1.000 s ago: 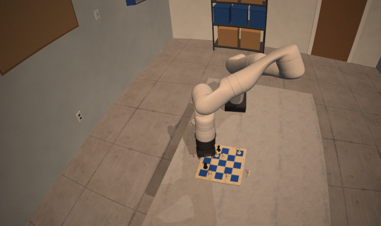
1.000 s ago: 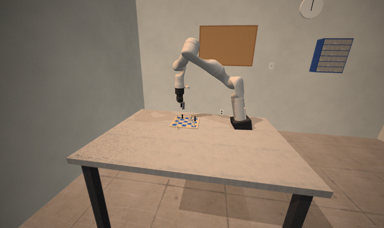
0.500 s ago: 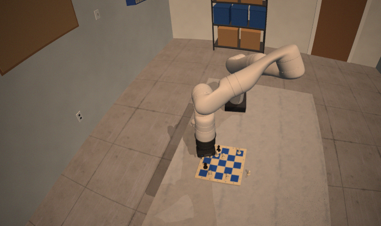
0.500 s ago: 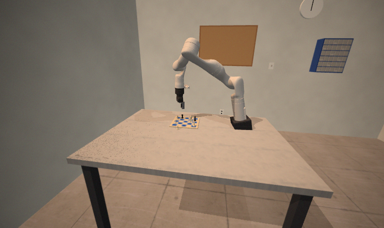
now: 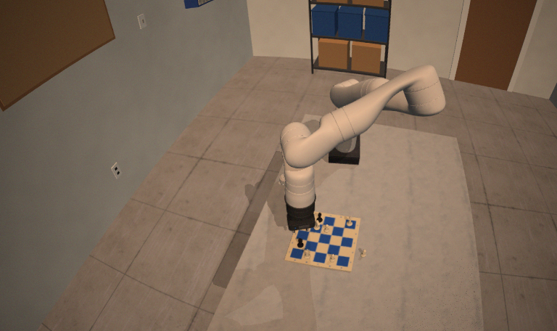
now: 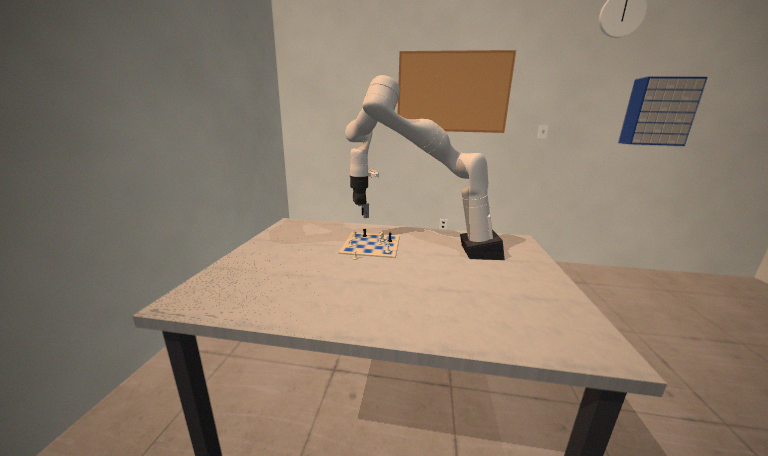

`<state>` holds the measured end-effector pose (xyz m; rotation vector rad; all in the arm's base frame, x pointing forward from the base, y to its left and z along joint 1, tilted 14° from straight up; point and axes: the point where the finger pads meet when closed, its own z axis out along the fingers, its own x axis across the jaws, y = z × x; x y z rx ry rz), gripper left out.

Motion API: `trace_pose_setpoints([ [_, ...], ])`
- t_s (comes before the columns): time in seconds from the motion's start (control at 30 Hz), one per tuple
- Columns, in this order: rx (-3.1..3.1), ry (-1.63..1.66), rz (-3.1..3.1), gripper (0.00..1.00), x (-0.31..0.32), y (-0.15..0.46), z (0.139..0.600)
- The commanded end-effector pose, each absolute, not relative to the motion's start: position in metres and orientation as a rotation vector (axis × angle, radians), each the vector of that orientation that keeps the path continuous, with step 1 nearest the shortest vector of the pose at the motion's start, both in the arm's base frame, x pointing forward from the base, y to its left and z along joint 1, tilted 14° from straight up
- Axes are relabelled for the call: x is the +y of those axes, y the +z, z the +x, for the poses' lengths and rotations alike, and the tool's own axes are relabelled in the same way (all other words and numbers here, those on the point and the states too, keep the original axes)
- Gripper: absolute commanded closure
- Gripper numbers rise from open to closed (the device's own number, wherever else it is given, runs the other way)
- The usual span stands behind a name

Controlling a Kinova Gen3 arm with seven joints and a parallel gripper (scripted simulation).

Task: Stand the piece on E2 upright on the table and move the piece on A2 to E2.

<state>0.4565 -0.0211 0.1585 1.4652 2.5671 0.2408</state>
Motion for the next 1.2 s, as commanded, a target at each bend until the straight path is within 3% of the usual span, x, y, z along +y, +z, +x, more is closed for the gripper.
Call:
trace_pose_setpoints([
  [0.0,2.566,0.242,1.465,0.27,-0.021,0.159,0.457],
  [1.17,2.566,0.242,1.466,0.27,-0.020,0.137,0.463],
])
